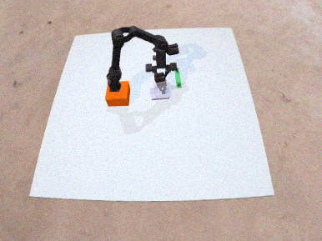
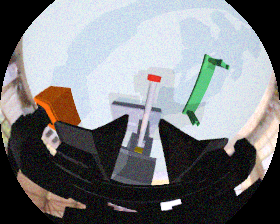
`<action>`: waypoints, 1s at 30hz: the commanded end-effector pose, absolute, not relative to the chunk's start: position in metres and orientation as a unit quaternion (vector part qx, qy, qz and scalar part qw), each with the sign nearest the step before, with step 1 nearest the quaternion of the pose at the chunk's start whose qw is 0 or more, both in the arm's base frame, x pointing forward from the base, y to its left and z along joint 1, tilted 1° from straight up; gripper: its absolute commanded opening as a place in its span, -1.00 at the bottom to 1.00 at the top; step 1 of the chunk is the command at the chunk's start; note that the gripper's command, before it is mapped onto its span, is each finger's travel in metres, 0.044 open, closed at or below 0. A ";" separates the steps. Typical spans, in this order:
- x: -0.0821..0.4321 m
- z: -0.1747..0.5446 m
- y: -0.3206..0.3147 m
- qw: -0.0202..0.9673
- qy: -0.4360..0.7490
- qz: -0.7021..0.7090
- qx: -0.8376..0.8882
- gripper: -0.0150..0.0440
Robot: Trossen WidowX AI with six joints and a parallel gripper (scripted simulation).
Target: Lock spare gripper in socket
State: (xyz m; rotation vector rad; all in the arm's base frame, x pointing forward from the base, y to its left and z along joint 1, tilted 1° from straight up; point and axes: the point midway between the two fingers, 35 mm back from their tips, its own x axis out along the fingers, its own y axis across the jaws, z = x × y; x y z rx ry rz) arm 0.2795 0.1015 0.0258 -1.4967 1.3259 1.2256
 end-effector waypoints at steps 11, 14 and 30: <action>0.276 0.055 0.123 0.385 0.521 0.482 -0.591 0.19; 0.275 0.061 0.128 0.384 0.520 0.482 -0.592 0.19; 0.274 0.077 0.139 0.380 0.519 0.481 -0.596 0.72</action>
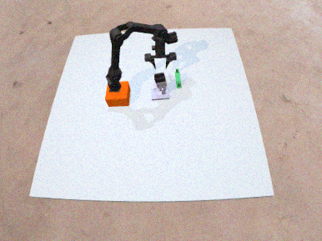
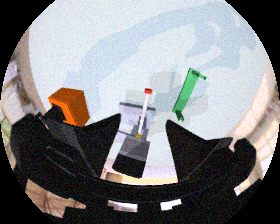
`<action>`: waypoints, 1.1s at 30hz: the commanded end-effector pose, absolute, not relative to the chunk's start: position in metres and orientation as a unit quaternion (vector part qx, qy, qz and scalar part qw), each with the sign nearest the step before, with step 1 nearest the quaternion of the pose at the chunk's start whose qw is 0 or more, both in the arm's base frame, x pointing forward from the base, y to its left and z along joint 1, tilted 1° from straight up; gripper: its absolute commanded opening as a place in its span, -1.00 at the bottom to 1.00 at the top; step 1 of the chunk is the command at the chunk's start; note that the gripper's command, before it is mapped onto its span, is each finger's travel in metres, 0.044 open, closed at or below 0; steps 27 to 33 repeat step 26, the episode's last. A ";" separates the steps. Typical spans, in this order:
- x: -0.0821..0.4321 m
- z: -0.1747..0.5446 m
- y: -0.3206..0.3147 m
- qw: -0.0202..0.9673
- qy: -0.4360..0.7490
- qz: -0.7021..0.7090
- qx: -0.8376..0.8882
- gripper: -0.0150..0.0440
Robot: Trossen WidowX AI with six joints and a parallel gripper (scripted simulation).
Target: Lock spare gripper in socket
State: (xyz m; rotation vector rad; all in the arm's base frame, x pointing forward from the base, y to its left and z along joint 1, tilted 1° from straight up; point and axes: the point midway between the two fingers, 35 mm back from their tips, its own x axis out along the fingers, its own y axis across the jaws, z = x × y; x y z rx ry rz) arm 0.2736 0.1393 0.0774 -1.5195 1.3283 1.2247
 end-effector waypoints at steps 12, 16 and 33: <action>0.274 0.077 0.139 0.380 0.519 0.481 -0.596 1.00; 0.274 0.077 0.139 0.380 0.519 0.481 -0.596 1.00; 0.274 0.077 0.139 0.380 0.519 0.481 -0.596 1.00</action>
